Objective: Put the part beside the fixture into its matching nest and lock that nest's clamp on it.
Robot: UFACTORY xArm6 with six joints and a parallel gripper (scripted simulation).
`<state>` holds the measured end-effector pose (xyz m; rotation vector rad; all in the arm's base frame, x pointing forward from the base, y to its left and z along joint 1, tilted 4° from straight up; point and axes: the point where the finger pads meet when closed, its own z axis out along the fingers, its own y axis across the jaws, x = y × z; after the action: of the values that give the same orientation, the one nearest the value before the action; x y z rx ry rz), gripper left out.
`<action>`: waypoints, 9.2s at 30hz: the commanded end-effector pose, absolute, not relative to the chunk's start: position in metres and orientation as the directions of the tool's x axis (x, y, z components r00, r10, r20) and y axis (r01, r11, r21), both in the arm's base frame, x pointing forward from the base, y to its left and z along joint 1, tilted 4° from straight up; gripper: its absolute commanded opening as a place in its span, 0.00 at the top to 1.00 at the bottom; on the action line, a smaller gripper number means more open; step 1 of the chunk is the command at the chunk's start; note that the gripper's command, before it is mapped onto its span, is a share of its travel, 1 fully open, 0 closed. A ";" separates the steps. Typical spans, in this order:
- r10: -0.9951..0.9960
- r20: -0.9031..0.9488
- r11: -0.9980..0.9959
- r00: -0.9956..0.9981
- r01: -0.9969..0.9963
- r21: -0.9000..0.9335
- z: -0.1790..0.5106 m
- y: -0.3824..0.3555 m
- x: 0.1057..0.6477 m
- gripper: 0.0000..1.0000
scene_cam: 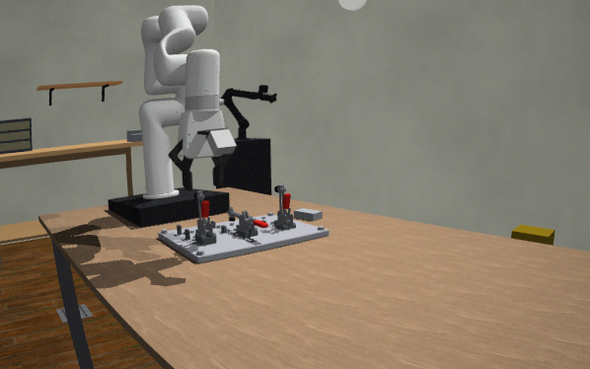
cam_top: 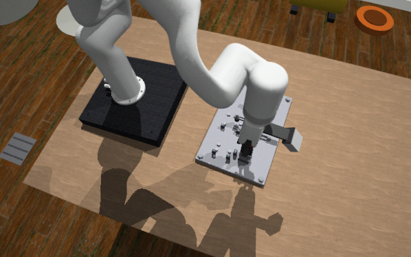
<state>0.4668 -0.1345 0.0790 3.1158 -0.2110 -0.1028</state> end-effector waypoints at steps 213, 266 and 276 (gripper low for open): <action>0.051 -0.062 -0.999 0.997 0.052 0.011 0.005 0.244 0.417 0.00; 0.051 -0.062 -0.999 0.997 0.052 0.011 -0.041 0.243 0.414 0.00; 0.051 -0.062 -0.999 0.997 0.052 0.011 -0.051 0.243 0.413 0.00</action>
<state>0.4117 0.2421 -0.0517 3.1241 0.0803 -0.1040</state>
